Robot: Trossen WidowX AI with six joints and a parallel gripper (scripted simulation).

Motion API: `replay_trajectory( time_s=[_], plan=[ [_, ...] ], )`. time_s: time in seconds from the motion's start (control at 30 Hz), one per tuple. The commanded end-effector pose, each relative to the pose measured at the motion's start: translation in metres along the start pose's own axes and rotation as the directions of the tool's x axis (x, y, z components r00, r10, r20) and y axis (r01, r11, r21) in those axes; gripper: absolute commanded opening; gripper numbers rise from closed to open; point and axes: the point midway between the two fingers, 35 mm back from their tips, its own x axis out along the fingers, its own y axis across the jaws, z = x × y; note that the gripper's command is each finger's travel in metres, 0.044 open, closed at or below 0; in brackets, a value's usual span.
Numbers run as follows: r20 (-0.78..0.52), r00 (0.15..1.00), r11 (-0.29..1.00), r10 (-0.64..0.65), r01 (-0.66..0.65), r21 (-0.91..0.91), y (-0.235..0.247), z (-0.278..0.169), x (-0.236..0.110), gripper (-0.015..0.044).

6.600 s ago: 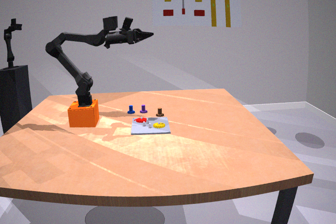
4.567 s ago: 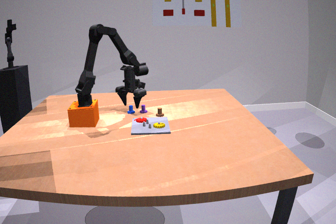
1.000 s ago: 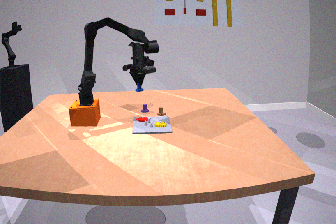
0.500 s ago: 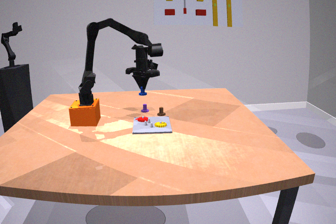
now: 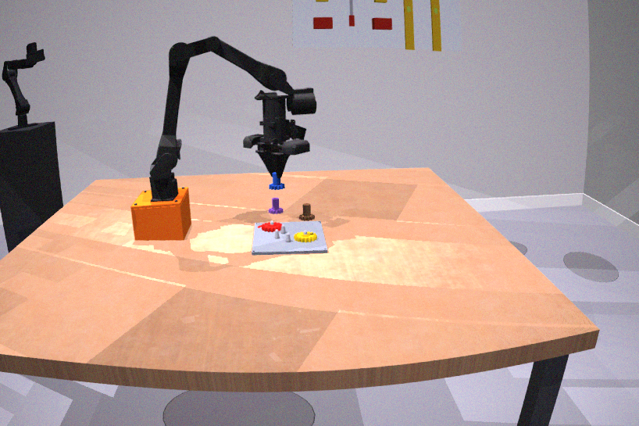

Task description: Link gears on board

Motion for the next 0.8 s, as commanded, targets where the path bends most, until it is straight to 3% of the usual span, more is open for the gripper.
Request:
replay_trajectory(
  time_s=[0.0, 0.77],
  plan=[
    [-0.005, 1.0, 1.0, -0.004, 0.004, -0.006, -0.008, -0.005, 0.004, 0.0],
    [-0.012, 1.0, 1.0, -0.008, 0.008, -0.013, -0.053, -0.036, 0.025, 0.0]
  ],
)
